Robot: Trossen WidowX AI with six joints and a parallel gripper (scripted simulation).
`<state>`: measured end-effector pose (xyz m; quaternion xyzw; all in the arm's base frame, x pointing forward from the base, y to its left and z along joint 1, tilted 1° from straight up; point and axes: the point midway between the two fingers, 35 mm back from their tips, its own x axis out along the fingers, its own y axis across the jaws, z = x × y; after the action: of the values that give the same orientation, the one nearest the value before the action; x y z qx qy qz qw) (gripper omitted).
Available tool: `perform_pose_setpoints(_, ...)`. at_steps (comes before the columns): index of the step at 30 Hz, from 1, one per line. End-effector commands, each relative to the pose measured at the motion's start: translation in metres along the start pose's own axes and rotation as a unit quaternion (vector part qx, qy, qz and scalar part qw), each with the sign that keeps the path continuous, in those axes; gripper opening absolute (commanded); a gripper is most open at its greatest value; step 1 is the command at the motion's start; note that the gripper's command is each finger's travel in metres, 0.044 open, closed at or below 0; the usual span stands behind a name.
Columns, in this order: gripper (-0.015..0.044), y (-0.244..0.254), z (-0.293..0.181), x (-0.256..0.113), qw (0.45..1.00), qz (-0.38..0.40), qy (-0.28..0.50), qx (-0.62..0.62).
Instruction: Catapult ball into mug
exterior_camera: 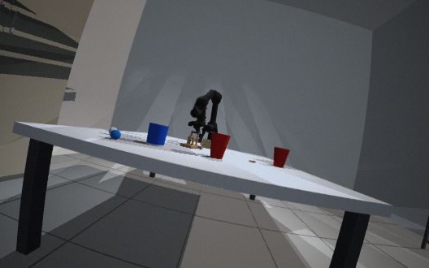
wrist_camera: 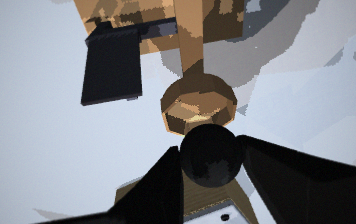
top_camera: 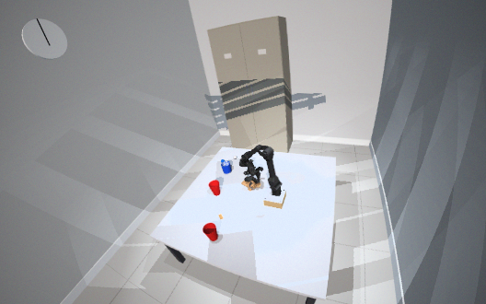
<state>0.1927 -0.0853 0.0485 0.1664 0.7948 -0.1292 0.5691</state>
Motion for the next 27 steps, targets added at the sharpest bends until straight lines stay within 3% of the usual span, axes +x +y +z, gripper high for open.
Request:
perform_pose_setpoints(1,0.0,0.0,0.0,0.005,1.0,0.0,0.002,-0.003)
perform_pose_setpoints(15,0.0,0.0,0.004,0.011,1.0,0.0,-0.001,0.0)
perform_pose_setpoints(24,0.0236,0.0,0.004,0.011,1.0,0.0,-0.001,0.0)
perform_pose_setpoints(27,0.0315,0.0,0.0,-0.016,1.0,0.0,-0.008,-0.001)
